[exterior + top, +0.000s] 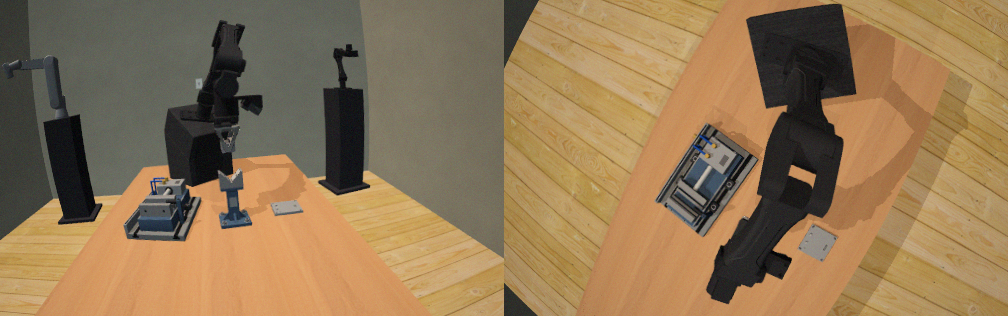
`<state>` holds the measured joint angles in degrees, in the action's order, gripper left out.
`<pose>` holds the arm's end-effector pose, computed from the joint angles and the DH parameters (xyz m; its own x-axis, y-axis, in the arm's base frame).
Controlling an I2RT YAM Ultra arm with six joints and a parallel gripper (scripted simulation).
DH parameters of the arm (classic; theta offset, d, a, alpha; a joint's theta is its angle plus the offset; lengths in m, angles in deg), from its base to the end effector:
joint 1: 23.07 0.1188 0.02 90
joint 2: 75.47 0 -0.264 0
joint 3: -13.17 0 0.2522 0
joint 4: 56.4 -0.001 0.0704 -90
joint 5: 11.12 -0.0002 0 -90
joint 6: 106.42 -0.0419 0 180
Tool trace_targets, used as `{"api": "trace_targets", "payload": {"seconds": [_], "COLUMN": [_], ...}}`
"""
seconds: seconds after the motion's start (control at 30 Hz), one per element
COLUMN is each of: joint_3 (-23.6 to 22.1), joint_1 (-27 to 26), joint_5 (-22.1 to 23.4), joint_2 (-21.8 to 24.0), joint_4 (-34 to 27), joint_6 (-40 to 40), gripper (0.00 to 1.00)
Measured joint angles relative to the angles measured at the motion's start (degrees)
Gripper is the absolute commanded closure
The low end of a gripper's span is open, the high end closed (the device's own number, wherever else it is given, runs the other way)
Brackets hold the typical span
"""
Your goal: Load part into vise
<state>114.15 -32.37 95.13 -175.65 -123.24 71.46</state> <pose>0.3609 -0.0462 0.2810 -0.0763 -0.9597 -0.2706 -0.8996 0.1833 -0.3964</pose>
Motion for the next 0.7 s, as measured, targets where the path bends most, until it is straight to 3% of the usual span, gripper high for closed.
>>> {"api": "trace_targets", "payload": {"seconds": [0.7], "joint_3": [0.22], "joint_1": [-0.52], "joint_5": [0.26], "joint_2": [0.11], "joint_4": [-0.76], "joint_6": [-0.48], "gripper": [1.00]}}
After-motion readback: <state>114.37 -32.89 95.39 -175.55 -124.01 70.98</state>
